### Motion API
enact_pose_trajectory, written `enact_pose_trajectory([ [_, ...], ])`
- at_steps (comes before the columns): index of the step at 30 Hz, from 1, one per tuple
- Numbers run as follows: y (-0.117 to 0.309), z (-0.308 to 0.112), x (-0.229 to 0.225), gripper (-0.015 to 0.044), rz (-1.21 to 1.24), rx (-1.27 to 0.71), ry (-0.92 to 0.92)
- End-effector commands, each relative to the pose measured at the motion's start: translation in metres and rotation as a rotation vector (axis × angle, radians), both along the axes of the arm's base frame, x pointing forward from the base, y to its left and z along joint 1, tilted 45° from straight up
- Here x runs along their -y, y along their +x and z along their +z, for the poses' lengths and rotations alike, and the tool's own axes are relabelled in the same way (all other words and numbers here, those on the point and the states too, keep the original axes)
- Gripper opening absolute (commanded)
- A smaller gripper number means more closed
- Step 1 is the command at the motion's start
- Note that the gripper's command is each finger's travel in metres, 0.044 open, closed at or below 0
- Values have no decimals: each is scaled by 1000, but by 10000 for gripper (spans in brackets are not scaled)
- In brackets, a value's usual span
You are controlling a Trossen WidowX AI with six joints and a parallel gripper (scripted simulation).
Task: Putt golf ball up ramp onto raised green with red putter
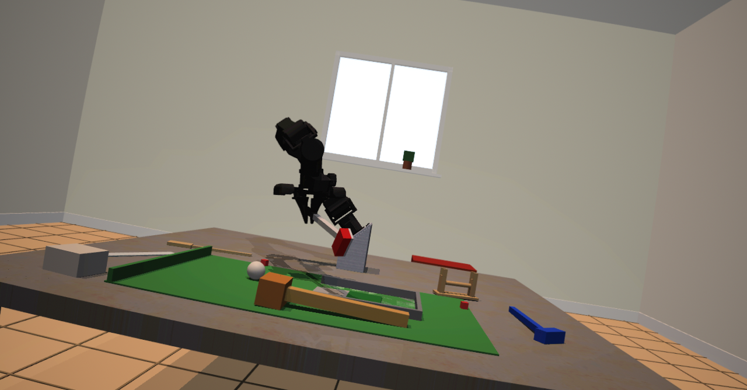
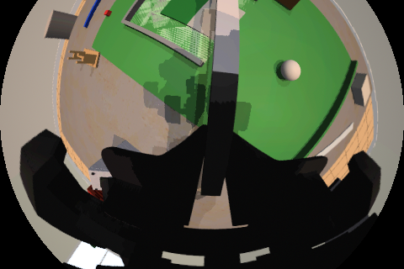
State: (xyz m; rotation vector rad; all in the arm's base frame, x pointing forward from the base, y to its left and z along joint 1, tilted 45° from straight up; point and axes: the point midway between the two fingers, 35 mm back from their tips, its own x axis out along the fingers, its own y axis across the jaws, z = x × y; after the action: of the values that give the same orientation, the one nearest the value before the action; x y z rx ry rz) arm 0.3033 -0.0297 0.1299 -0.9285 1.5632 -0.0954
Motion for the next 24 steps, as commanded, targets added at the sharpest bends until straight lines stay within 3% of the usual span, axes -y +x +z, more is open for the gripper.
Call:
enact_pose_trajectory([
  [1,-10,23,22,0,-106,83,-22],
  [13,-59,84,84,0,-428,316,-101],
  [24,-61,77,96,0,-446,330,-106],
])
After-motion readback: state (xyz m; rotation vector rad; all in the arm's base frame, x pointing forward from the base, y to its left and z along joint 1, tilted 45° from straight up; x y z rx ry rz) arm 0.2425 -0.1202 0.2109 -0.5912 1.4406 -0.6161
